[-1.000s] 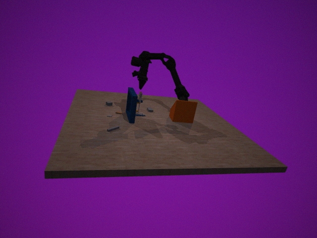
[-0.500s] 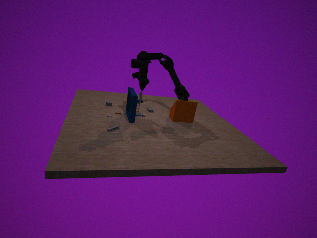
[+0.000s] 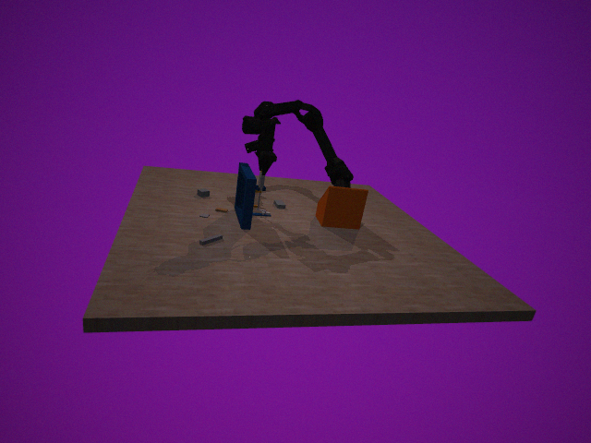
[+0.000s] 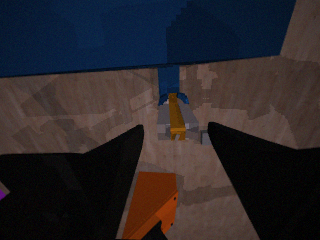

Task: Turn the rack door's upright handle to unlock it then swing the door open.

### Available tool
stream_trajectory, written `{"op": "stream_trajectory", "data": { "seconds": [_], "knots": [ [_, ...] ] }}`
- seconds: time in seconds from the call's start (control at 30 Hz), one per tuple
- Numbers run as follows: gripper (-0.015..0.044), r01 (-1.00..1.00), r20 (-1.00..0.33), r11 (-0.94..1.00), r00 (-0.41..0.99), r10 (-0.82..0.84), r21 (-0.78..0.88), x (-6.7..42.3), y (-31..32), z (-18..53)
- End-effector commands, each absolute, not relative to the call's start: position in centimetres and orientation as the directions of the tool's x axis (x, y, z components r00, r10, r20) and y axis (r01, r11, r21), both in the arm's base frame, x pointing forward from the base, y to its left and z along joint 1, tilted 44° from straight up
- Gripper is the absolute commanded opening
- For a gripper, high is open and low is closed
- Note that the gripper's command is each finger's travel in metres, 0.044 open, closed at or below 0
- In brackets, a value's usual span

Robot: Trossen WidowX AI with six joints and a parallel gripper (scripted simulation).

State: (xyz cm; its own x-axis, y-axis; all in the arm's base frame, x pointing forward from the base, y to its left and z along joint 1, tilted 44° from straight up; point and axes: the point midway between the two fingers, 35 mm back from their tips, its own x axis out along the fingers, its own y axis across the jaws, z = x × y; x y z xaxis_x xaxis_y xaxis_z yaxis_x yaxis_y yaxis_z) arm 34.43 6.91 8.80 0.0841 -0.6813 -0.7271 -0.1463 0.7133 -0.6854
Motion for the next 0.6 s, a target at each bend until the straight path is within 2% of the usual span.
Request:
{"op": "stream_trajectory", "data": {
  "seconds": [0.0, 0.57],
  "knots": [
    [0.0293, -0.150, -0.723, 0.708, 0.086, -0.685, -0.690, 34.5, 6.4, 8.4],
    [0.0293, -0.150, -0.722, 0.707, 0.086, -0.687, -0.691, 34.6, 4.4, 6.5]
  ]
}}
